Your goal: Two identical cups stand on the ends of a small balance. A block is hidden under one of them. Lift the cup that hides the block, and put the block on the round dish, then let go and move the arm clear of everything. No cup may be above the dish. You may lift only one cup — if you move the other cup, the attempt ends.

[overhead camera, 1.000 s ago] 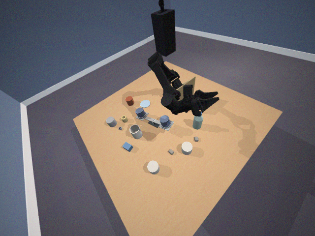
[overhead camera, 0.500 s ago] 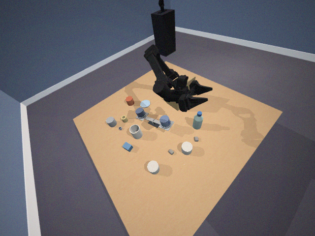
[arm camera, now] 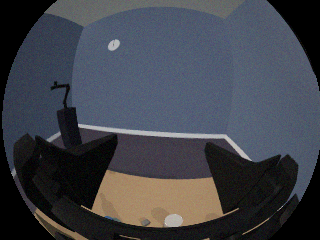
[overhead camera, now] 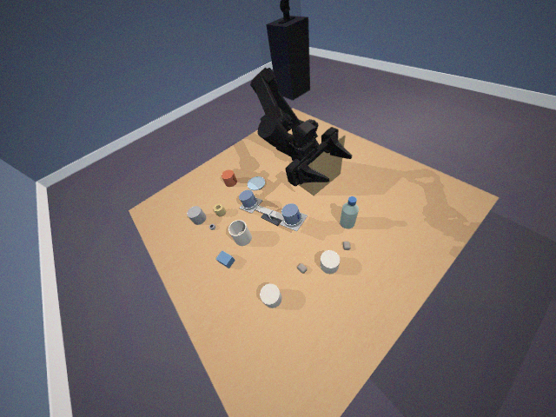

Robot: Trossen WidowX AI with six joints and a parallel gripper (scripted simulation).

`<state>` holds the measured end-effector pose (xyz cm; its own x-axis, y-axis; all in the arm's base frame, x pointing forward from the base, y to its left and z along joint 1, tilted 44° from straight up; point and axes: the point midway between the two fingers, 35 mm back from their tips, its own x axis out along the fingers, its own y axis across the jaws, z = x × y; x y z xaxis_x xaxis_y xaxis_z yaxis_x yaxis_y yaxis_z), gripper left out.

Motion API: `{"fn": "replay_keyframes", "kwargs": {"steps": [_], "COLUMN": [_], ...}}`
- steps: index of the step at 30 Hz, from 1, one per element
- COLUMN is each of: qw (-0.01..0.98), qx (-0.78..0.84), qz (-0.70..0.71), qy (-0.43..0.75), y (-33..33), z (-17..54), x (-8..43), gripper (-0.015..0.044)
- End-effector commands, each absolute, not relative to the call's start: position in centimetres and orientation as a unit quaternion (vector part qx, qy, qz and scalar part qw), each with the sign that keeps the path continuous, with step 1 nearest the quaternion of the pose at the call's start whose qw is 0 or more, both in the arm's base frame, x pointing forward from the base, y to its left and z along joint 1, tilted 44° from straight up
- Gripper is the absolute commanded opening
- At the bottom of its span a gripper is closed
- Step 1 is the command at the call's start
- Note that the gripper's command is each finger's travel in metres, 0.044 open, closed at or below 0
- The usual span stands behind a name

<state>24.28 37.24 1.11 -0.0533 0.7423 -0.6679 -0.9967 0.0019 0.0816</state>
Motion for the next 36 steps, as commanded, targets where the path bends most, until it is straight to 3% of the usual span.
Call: {"fn": "replay_keyframes", "kwargs": {"steps": [1,19,36], "qw": [0.678,0.775,0.823], "qx": [-0.244,-0.314,-0.367], "qz": [0.615,0.35,0.079], "qy": [0.32,0.422,0.427], "y": [34.8,21.8,8.2], "z": [1.8,4.4,6.6], "x": [24.4,23.5,20.5], "gripper": [0.044,0.044,0.044]}}
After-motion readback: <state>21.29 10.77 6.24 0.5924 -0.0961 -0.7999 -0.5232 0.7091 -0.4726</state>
